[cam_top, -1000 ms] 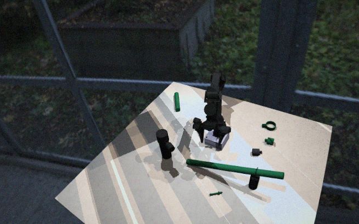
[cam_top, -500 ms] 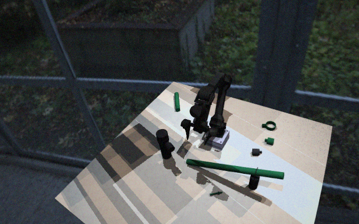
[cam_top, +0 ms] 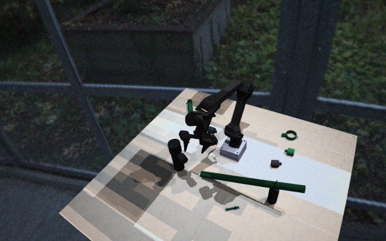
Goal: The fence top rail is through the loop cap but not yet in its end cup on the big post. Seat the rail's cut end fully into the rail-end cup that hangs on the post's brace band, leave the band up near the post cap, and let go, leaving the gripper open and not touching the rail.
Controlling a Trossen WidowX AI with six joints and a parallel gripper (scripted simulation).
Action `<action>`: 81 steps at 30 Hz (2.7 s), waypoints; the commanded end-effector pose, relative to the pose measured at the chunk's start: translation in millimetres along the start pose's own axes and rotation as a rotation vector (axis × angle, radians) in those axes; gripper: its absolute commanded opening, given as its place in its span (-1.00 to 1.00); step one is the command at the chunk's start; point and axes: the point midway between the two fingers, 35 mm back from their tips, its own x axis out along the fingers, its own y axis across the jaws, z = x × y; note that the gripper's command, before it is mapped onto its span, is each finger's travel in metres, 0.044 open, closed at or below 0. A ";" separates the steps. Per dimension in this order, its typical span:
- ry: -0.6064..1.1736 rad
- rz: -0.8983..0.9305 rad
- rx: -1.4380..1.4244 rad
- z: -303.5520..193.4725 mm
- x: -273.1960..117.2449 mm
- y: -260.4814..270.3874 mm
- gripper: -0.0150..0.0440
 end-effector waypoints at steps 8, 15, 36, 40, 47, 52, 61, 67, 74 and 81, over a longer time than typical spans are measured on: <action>0.060 -0.008 -0.310 -34.5 17.1 -26.0 1.00; 0.060 -0.008 -0.310 -38.9 36.1 -16.1 1.00; 0.060 -0.010 -0.310 -40.6 64.2 -16.8 1.00; 0.060 -0.010 -0.310 -40.9 70.8 -17.1 1.00; 0.060 -0.010 -0.310 -41.6 82.4 -17.3 1.00; 0.060 -0.011 -0.310 -42.1 90.5 -17.0 1.00; 0.059 -0.011 -0.310 -43.3 105.0 -16.0 1.00; 0.059 -0.011 -0.310 -43.7 108.9 -15.6 0.91; 0.059 -0.011 -0.310 -43.7 108.9 -15.6 0.29; 0.059 -0.011 -0.310 -43.7 108.9 -15.6 -0.20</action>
